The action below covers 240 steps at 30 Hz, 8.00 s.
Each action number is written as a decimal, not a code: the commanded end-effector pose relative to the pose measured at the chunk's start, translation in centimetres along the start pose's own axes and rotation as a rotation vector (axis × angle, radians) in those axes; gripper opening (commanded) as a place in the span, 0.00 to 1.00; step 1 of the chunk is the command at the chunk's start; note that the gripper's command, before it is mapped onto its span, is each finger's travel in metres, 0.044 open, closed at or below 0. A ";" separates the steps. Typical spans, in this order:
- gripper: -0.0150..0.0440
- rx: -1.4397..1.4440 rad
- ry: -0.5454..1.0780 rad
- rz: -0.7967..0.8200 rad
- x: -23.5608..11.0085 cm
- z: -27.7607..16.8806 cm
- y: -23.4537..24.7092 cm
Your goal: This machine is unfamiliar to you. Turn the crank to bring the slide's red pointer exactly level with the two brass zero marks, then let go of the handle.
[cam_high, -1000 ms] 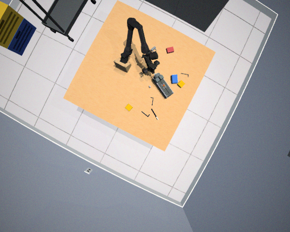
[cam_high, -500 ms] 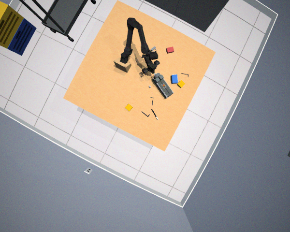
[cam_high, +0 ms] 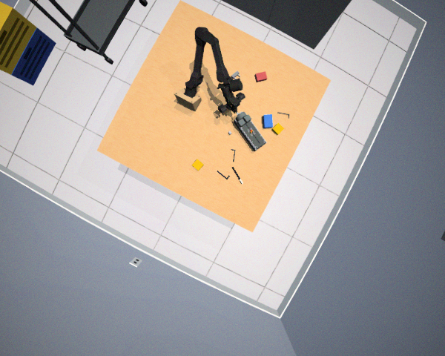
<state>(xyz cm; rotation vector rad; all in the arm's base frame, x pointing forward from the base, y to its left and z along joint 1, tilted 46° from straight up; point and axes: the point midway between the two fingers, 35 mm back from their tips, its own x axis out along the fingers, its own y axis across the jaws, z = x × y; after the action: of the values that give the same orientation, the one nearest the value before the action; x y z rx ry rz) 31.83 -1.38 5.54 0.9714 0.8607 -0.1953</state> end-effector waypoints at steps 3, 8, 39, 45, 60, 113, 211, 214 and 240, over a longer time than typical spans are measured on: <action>0.25 -0.002 -0.005 0.011 -0.2 0.1 0.3; 0.25 -0.002 -0.005 0.011 -0.2 0.1 0.3; 0.25 -0.002 -0.005 0.011 -0.2 0.1 0.3; 0.25 -0.002 -0.005 0.011 -0.2 0.1 0.3; 0.25 -0.002 -0.005 0.011 -0.2 0.1 0.4; 0.25 -0.002 -0.005 0.011 -0.1 0.1 0.4; 1.00 -0.004 -0.003 0.003 -4.2 4.2 0.2; 1.00 -0.002 -0.003 -0.001 -5.5 5.7 0.1; 1.00 -0.138 0.023 0.199 -1.0 14.8 -0.2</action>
<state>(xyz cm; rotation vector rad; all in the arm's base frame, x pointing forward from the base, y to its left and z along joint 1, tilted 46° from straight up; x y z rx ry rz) 38.30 -12.78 10.78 0.9319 0.7925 0.0142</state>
